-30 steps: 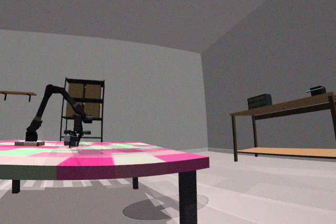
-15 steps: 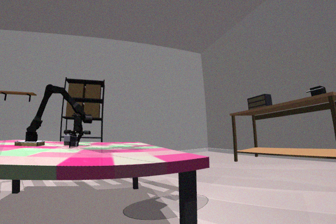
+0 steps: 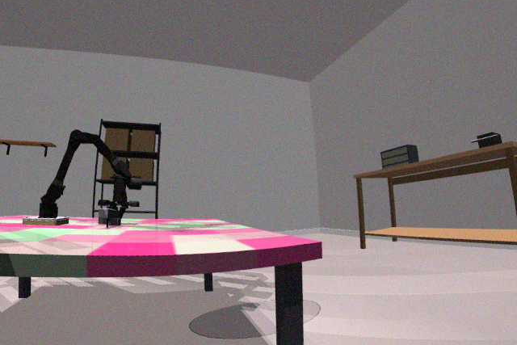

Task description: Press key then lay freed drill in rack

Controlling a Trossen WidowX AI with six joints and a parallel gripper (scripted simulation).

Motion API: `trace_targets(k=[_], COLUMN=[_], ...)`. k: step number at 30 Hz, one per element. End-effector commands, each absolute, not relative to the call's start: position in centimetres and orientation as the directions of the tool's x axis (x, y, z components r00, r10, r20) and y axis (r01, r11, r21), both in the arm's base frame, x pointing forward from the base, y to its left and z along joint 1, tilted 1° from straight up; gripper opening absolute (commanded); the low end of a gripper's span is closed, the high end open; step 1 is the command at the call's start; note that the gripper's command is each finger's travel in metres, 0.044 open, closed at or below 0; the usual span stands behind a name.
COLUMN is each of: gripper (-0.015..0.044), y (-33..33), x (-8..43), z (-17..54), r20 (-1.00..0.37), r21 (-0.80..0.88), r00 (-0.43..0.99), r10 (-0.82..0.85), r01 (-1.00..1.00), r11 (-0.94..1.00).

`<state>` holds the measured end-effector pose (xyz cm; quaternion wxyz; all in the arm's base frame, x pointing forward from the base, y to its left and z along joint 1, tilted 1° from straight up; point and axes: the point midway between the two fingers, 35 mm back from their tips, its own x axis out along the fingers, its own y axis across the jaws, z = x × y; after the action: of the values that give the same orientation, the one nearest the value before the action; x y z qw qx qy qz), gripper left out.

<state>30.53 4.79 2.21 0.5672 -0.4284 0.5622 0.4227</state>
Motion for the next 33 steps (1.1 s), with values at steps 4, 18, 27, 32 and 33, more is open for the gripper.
trace_targets(k=[4, 18, 27, 32, 33], gripper=[0.0, 0.0, 0.0, 0.0, 0.0], y=[4.9, 6.6, 7.9, 8.5, 8.6], x=[30.6, 31.1, 31.5, 31.7, 31.7], z=[2.3, 2.2, 2.1, 2.1, 2.1], r20=[-1.0, -1.0, -1.0, -1.0, -1.0], r21=[-0.013, -0.013, -0.013, -0.013, -0.013], r00=[0.013, 0.013, 0.013, 0.014, 0.014], r10=[-0.004, -0.002, -0.001, -0.001, 0.0], r01=[-0.961, -0.961, -0.961, -0.961, -0.961], r11=[0.275, 0.275, 0.275, 0.275, 0.275])
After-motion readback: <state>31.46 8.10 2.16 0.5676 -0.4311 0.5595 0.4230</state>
